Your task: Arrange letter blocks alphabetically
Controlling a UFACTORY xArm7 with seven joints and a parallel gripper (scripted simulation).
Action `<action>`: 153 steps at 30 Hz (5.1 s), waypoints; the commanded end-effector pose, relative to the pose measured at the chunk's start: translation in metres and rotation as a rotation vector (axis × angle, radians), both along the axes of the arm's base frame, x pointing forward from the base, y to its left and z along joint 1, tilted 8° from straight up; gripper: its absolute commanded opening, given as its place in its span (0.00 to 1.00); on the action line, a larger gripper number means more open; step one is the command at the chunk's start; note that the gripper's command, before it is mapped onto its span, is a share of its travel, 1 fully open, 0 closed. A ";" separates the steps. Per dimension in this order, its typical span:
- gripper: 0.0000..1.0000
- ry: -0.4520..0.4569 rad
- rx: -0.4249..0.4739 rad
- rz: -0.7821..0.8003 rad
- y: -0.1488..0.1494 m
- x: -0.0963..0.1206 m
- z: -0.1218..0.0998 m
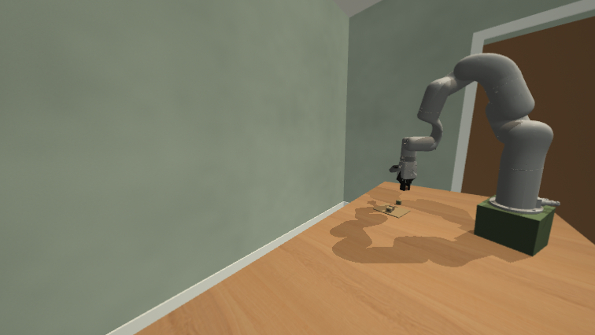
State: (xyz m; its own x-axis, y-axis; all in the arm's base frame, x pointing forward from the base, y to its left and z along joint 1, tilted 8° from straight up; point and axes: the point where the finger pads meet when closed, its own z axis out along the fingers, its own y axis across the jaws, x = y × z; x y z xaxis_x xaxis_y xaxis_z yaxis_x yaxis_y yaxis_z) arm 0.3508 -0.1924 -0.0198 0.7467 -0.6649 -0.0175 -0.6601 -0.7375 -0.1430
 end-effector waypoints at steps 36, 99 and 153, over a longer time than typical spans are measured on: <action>0.21 0.128 0.074 -1.052 0.057 0.043 0.014; 0.21 0.130 0.075 -1.063 0.068 0.051 -0.079; 0.21 0.130 0.075 -1.063 0.069 0.053 -0.079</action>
